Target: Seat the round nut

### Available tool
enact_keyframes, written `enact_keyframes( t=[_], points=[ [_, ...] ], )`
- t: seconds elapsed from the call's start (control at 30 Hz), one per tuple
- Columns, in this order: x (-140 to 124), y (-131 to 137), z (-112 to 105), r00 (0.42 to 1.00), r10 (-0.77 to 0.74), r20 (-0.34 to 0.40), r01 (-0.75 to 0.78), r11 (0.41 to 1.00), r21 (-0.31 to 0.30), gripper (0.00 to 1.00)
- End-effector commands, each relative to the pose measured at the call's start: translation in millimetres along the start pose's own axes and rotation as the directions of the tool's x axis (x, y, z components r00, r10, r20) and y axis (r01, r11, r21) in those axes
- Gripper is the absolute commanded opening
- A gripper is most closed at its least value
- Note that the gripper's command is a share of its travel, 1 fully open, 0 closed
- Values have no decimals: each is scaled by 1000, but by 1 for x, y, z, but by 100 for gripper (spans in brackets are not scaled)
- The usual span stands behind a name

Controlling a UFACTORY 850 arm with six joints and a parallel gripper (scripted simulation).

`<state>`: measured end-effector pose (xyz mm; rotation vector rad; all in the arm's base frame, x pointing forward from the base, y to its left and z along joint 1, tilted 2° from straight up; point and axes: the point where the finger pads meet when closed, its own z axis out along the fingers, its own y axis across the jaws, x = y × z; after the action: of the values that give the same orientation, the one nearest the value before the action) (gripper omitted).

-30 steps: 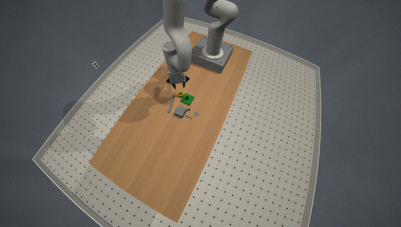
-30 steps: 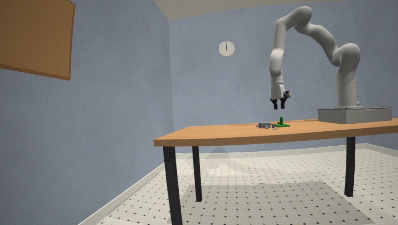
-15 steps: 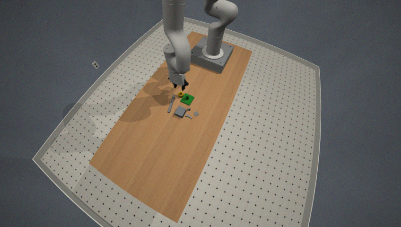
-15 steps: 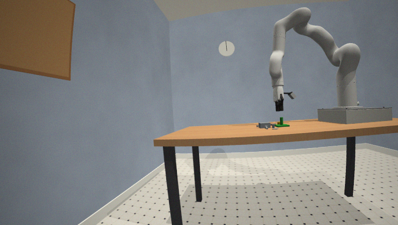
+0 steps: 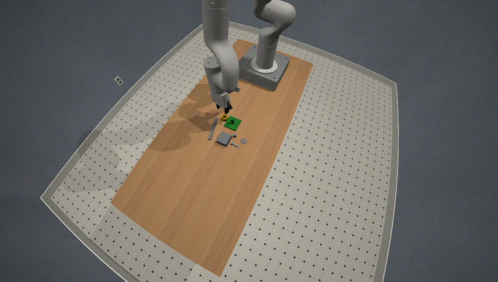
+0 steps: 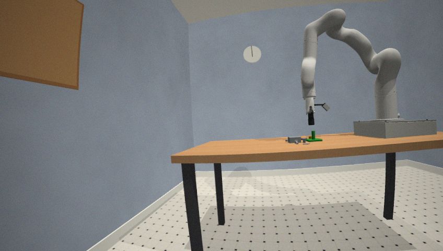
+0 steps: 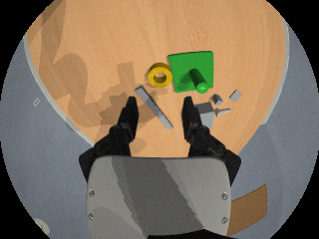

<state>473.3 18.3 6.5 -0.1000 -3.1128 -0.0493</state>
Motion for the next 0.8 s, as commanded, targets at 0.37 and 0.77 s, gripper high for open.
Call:
enact_keyframes(
  t=[0.37,0.77],
  points=[
    [-1,0,0,1000,27,-5,-27,999,23,60],
    [-1,0,10,1000,29,-5,-29,999,23,60]
  ],
)
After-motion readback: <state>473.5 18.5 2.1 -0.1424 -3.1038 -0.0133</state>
